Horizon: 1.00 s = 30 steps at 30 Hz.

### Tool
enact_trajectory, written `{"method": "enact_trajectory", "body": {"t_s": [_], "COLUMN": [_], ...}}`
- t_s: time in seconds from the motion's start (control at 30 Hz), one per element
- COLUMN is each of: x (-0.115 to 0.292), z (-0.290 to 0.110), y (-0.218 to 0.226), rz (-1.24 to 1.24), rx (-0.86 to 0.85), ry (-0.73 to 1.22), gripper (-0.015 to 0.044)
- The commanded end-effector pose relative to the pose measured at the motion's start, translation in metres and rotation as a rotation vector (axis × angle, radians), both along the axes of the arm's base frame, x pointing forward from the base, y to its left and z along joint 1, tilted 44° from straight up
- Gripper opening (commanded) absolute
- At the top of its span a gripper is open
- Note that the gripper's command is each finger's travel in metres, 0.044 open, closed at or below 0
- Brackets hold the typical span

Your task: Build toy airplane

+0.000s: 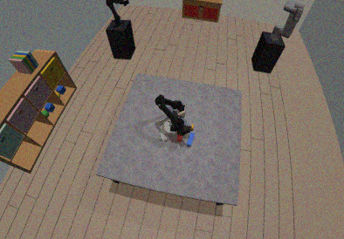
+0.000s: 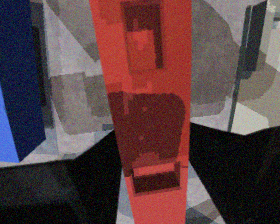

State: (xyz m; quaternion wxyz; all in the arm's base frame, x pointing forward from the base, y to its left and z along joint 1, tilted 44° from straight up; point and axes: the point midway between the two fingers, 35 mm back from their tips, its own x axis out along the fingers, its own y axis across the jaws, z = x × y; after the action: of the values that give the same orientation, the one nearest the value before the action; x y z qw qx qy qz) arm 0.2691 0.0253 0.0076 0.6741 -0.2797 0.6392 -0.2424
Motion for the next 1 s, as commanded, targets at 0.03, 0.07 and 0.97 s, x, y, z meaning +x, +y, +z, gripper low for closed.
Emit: {"method": "enact_trajectory", "body": {"t_s": [0.03,0.07,0.97], "x": [0.001,0.001,-0.012], "z": [0.011,0.013,0.076], "y": [0.014,0.016,0.07], "rz": [0.0,0.0,-0.002], "rx": [0.007,0.008,0.003], "ry": [-0.002,-0.001,0.0], "gripper": [0.0,0.0,0.0]}}
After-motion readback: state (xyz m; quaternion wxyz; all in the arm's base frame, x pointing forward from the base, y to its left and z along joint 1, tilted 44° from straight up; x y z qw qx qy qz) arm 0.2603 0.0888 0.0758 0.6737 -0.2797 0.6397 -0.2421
